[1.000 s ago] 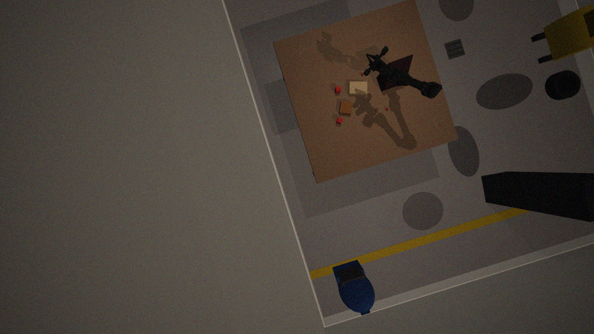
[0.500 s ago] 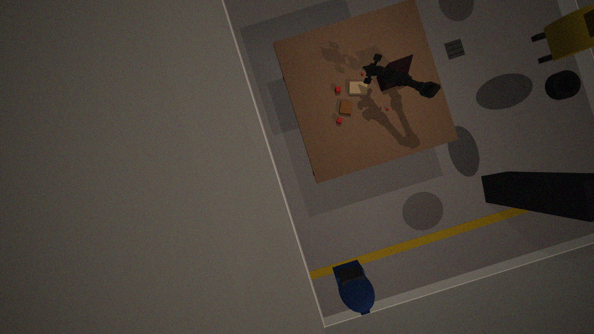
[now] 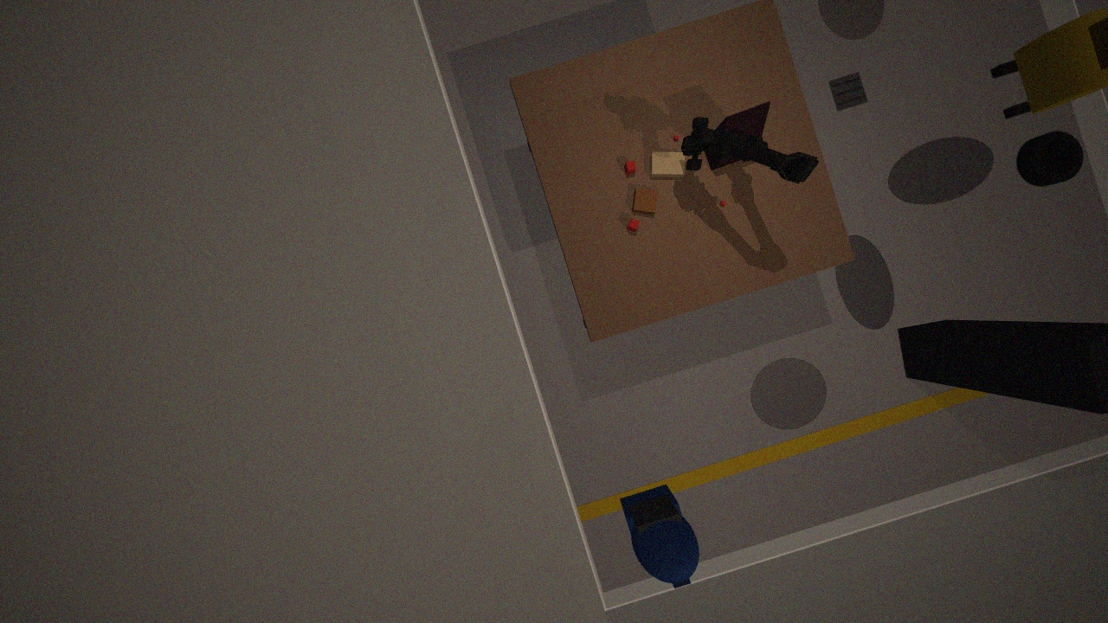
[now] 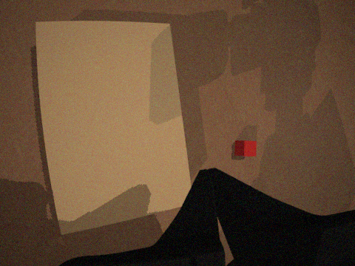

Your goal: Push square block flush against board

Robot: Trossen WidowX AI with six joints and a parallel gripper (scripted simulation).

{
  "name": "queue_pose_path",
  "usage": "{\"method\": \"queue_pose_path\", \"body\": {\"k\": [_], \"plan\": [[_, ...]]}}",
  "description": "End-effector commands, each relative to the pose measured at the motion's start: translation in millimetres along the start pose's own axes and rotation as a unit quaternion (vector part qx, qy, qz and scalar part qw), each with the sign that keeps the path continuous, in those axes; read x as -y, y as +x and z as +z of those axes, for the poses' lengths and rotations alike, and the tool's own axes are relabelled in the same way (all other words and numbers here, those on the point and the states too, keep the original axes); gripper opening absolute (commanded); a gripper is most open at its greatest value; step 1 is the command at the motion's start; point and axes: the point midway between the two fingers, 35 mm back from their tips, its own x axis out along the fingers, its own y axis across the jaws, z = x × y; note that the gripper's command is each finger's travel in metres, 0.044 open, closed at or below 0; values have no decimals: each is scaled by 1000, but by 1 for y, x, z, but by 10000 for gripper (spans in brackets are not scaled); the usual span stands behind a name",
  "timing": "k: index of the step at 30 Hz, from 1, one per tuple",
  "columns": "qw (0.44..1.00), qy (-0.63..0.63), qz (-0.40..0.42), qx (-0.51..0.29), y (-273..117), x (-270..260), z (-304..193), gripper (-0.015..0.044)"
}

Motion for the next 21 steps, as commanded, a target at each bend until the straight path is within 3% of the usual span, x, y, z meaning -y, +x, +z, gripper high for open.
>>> {"method": "queue_pose_path", "body": {"k": [1,11,16,21], "plan": [[998,-2,43,-35,0,-16,-12,0],[977,27,164,-135,-10,-61,-48,0],[972,34,180,-148,-13,-67,-52,0],[972,34,180,-147,29,-83,-64,0]]}}
